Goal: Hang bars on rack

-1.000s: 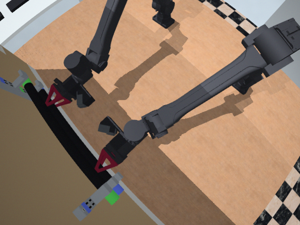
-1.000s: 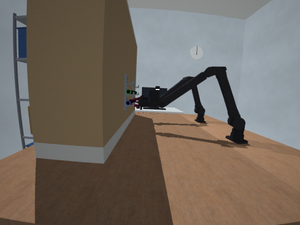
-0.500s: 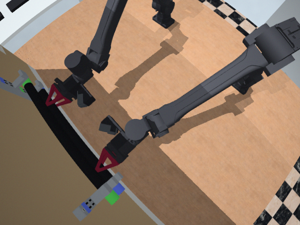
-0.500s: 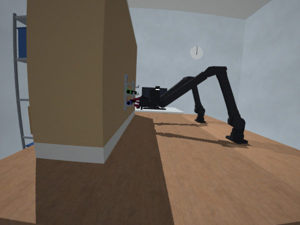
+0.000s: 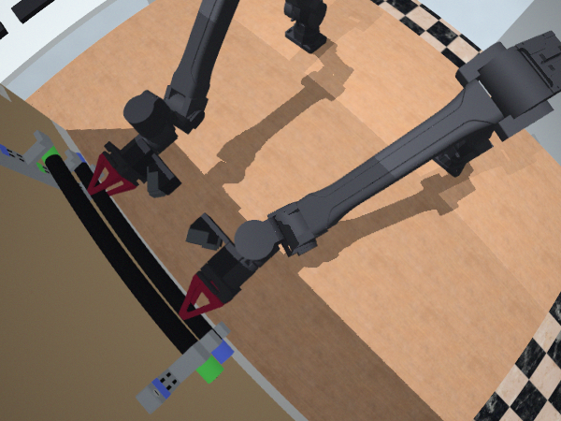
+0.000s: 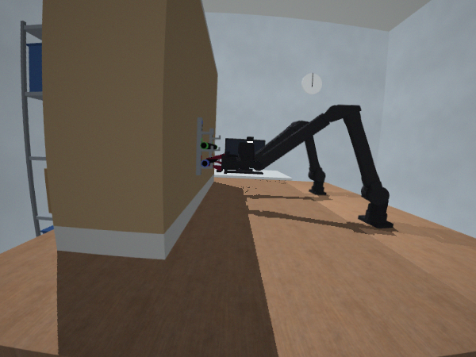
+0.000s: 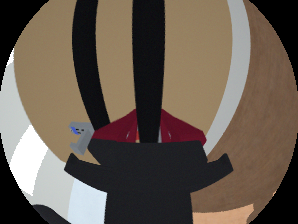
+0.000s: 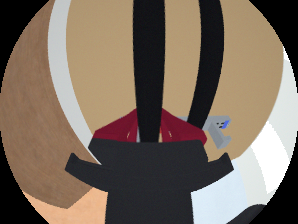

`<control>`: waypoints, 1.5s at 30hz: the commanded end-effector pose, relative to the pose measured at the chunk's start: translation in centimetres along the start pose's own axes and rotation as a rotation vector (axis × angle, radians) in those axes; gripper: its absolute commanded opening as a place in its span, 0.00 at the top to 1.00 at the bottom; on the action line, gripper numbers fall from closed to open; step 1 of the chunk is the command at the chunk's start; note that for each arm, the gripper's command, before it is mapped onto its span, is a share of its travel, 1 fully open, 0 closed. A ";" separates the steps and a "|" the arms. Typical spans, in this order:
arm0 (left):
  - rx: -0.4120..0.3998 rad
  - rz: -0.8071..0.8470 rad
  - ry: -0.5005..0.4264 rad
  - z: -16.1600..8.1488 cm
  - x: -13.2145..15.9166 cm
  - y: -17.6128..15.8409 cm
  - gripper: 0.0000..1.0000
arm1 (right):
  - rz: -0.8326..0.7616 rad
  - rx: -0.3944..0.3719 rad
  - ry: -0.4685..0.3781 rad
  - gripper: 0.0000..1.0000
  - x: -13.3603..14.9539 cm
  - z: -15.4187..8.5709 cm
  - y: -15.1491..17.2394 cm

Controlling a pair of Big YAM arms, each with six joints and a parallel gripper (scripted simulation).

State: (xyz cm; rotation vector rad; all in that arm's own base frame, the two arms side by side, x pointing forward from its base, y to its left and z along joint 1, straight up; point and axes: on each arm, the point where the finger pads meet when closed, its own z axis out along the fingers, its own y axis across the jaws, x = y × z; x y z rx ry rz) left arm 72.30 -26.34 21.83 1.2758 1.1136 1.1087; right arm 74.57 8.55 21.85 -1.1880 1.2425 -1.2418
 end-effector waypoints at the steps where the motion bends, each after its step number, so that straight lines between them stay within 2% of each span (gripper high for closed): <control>1: -0.044 -0.014 0.013 0.0 0.6 2.3 1.00 | 0.029 0.038 0.013 1.00 0.6 -0.5 -1.9; 45: -0.044 -0.014 0.013 0.4 0.9 2.3 1.00 | 0.029 0.038 0.013 1.00 0.1 0.9 -1.9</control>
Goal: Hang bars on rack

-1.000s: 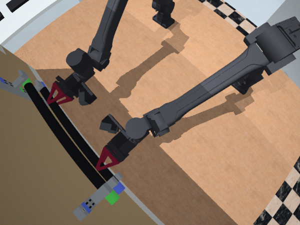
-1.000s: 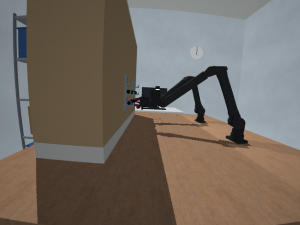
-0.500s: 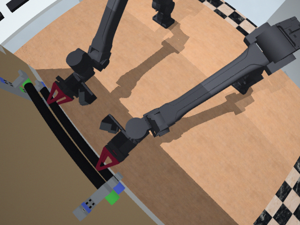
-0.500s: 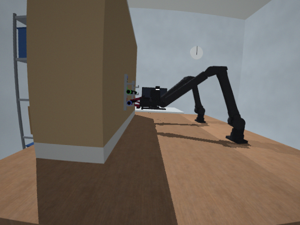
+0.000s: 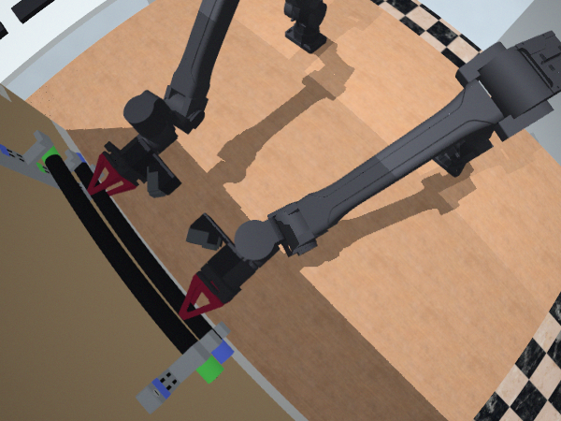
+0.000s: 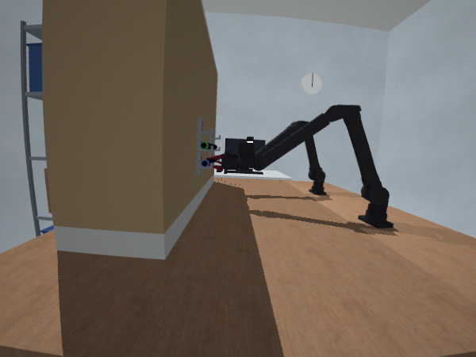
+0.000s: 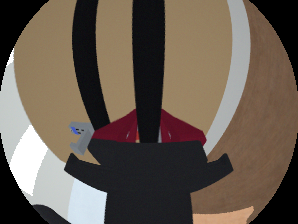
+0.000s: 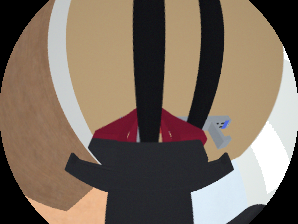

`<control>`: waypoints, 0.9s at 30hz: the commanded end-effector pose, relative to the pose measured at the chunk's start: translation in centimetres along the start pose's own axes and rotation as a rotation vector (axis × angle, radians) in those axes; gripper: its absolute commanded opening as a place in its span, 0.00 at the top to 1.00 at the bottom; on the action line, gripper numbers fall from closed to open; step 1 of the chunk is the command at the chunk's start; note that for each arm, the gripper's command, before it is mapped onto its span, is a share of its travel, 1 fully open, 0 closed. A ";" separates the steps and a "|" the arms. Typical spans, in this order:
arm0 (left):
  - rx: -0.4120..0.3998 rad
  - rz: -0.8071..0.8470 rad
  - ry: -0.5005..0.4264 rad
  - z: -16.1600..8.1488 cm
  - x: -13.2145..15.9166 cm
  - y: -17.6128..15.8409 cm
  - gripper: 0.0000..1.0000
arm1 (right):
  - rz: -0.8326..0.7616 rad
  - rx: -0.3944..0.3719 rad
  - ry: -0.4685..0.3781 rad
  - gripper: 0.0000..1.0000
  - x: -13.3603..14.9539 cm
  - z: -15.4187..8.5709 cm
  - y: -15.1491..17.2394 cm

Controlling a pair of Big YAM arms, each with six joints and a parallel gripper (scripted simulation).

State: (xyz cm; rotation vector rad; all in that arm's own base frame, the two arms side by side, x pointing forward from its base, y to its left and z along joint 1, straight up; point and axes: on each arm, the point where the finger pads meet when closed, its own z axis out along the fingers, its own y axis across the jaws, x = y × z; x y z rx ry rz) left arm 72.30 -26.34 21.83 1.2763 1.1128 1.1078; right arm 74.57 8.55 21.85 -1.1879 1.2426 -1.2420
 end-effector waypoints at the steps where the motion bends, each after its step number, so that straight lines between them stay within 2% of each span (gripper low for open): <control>1: -0.044 -0.014 0.014 0.5 0.9 2.3 1.00 | 0.029 0.038 0.013 1.00 0.1 1.0 -1.9; 27: -0.044 -0.014 0.014 1.0 1.3 2.6 1.00 | 0.029 0.038 0.013 1.00 -0.3 2.3 -2.2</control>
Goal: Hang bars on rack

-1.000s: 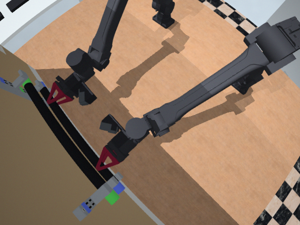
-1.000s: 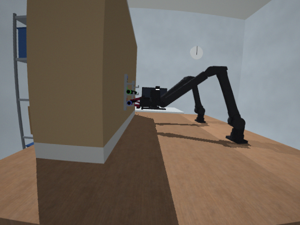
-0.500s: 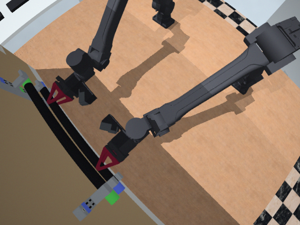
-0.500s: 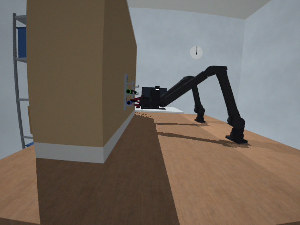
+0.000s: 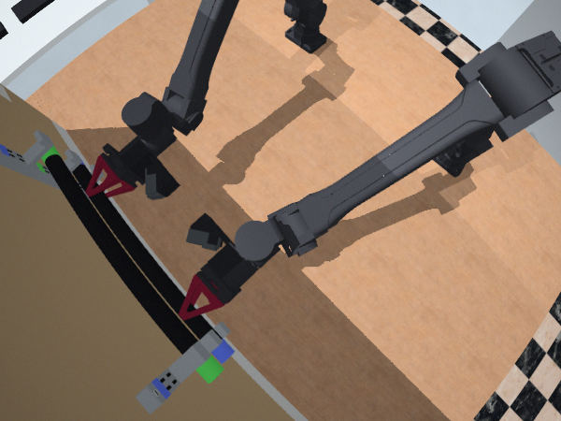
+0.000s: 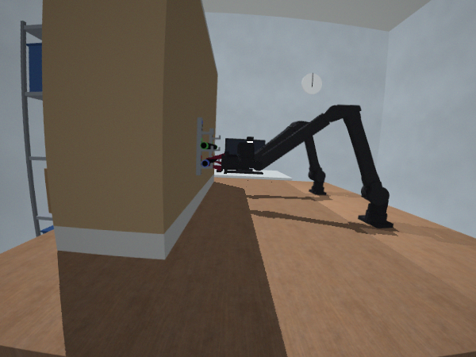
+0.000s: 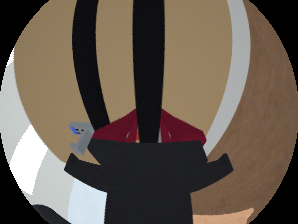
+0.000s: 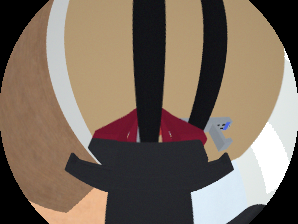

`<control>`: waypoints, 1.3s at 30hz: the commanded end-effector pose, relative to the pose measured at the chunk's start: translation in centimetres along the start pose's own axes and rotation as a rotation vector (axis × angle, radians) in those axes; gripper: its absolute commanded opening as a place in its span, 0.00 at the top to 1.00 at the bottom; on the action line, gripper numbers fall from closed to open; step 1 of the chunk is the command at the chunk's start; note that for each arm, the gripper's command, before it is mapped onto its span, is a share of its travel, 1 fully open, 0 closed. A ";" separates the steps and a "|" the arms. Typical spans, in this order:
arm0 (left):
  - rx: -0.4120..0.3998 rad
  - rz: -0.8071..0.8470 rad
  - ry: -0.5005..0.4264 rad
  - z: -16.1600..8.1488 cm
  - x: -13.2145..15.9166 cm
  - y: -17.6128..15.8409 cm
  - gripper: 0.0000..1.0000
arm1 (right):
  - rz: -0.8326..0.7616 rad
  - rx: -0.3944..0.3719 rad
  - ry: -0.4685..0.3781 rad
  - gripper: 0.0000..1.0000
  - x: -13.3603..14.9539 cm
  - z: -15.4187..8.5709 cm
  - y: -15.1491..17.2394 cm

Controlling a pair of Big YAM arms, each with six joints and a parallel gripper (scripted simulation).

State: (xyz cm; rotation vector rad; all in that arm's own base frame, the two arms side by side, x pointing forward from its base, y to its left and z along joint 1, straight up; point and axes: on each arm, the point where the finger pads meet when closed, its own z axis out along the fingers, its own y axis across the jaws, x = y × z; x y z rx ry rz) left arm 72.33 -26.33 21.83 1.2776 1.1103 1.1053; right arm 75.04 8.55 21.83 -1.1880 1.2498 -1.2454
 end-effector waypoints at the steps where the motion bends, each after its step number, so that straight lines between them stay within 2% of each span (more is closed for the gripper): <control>1: -0.044 -0.014 0.018 0.9 1.3 2.6 1.00 | 0.030 0.042 0.006 1.00 -0.3 1.8 -2.3; 39: -0.044 -0.014 0.018 1.3 1.6 5.8 1.00 | 0.030 0.042 0.006 1.00 -0.5 1.7 -5.5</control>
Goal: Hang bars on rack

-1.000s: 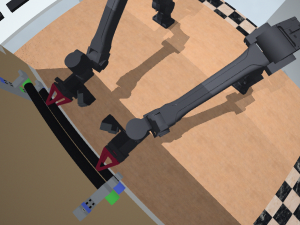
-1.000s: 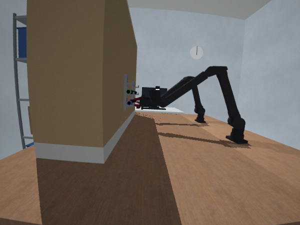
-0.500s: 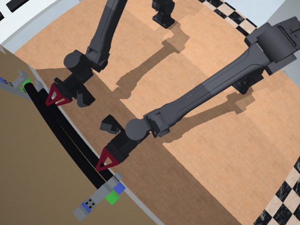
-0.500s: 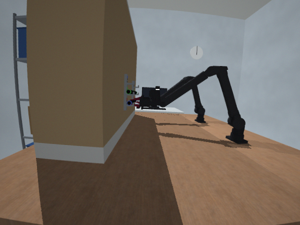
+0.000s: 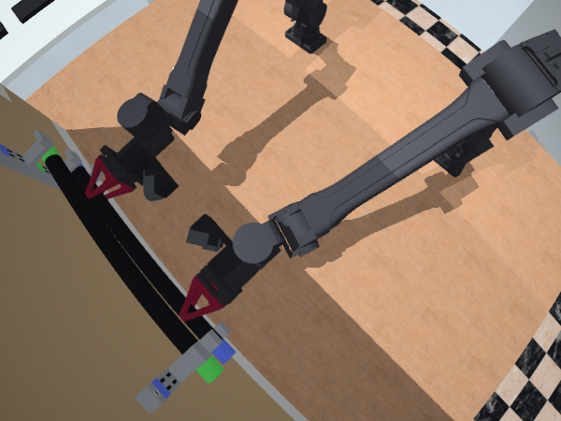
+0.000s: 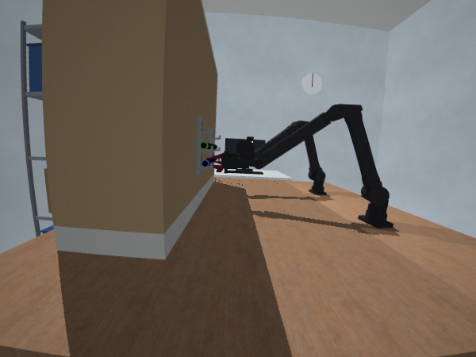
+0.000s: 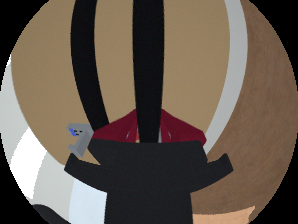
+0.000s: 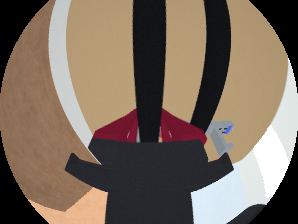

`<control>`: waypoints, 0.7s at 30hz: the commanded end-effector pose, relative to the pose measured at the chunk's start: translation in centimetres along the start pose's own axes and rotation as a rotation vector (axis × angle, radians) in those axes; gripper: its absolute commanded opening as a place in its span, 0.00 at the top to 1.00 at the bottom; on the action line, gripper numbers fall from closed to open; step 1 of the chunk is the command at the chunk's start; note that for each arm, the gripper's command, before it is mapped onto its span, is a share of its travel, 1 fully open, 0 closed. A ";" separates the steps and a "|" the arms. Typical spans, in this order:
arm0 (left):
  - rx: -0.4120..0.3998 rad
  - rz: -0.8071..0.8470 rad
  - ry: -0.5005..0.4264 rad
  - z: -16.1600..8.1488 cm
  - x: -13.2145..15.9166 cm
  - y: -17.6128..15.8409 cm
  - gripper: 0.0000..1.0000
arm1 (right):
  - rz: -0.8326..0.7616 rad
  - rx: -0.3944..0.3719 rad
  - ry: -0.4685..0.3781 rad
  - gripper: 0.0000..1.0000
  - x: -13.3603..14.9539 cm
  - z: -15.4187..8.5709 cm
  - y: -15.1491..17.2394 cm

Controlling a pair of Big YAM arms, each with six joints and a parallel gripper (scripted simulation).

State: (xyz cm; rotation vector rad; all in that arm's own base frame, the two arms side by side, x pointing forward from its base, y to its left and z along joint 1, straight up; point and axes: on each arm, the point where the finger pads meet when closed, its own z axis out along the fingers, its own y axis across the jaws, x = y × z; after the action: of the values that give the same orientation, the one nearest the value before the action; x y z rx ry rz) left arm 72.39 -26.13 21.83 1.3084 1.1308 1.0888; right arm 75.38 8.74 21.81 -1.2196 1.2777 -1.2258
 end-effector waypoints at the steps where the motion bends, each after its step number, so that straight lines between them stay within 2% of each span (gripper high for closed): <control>1: -0.079 -0.016 0.021 1.1 1.5 6.0 1.00 | 0.032 0.082 0.007 1.00 -0.2 1.1 -5.7; 21: -0.080 -0.016 0.021 1.1 1.4 7.9 1.00 | 0.032 0.082 0.007 1.00 -0.1 0.8 -7.6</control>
State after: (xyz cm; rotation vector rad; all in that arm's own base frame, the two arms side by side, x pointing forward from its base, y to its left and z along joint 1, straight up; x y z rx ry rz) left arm 72.29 -25.88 22.37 1.3317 1.1481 1.0827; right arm 75.07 8.99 22.15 -1.2383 1.2992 -1.2049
